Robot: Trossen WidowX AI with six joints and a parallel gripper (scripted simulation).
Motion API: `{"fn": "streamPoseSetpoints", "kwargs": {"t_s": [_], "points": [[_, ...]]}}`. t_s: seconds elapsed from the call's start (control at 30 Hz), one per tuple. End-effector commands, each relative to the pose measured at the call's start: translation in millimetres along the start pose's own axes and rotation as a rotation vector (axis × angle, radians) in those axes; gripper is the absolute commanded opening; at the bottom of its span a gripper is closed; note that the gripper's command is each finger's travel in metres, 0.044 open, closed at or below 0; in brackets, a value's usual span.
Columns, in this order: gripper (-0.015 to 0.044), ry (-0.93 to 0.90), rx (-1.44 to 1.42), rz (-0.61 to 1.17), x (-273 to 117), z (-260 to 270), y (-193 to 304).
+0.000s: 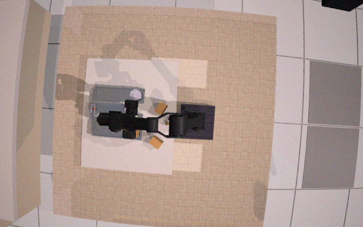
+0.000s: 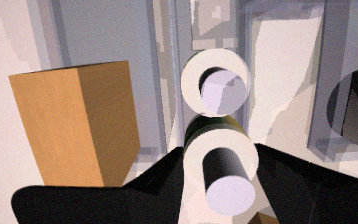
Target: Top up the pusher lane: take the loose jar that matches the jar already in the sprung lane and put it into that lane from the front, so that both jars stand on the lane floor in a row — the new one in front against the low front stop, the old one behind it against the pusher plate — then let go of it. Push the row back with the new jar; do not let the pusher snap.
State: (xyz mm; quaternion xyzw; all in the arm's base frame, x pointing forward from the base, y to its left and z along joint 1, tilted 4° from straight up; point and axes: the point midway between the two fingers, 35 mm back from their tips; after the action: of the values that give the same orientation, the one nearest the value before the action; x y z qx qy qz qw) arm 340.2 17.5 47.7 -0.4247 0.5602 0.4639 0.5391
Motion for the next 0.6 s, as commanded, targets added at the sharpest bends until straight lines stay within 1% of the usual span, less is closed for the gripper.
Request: {"fn": "streamPoseSetpoints", "kwargs": {"t_s": [0.0, 0.57], "points": [[0.0, -0.003, -0.003, -0.027, -1.5, 1.2, -7.1], [0.0, -0.003, -0.003, -0.027, 3.1, 1.2, -7.2]]}}
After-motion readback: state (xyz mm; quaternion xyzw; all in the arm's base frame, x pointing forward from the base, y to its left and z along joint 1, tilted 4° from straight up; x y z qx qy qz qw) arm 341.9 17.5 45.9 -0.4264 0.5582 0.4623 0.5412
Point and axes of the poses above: the point midway between the two fingers, 35 mm back from their tips, its own x axis out along the fingers, its own z axis across the jaws, y = z × x, and after that the axes turned 12 degrees about x, right-handed
